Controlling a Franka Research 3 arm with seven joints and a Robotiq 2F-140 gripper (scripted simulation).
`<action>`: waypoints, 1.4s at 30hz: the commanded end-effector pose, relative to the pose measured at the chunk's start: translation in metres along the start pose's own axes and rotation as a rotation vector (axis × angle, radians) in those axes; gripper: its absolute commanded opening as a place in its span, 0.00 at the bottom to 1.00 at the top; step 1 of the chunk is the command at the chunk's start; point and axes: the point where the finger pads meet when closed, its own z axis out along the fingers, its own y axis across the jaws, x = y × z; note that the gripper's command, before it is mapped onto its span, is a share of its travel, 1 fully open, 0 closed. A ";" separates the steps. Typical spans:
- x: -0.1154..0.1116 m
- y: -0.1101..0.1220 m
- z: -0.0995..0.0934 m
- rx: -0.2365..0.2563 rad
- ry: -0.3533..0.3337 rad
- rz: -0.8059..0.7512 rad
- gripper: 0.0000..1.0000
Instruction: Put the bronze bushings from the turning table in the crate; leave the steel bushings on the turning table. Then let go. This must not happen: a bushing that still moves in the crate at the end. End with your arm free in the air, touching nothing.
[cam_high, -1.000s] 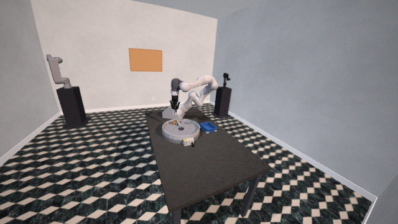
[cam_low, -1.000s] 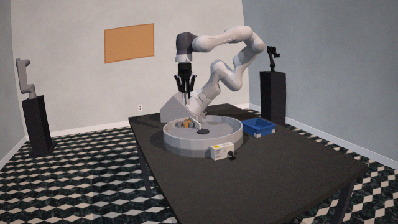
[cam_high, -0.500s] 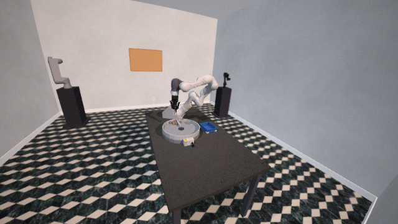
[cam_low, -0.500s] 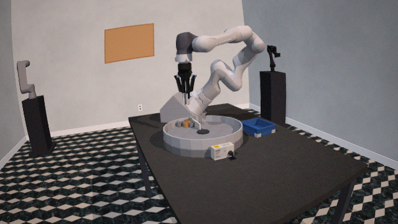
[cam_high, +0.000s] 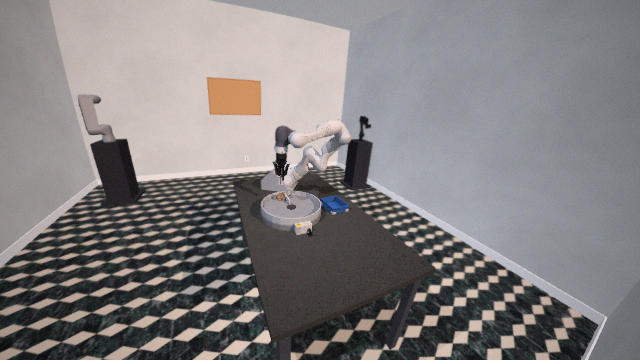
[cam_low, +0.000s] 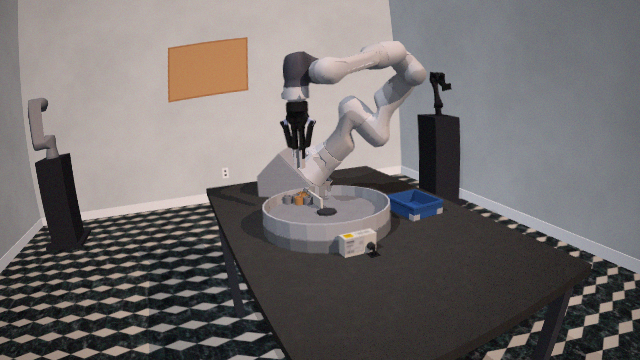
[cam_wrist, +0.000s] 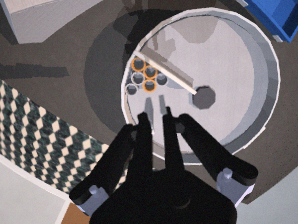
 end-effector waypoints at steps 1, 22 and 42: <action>0.002 -0.001 0.001 -0.001 0.003 0.010 0.09; 0.002 -0.001 0.001 -0.001 0.003 0.010 0.09; 0.002 -0.001 0.001 -0.002 0.001 0.007 0.06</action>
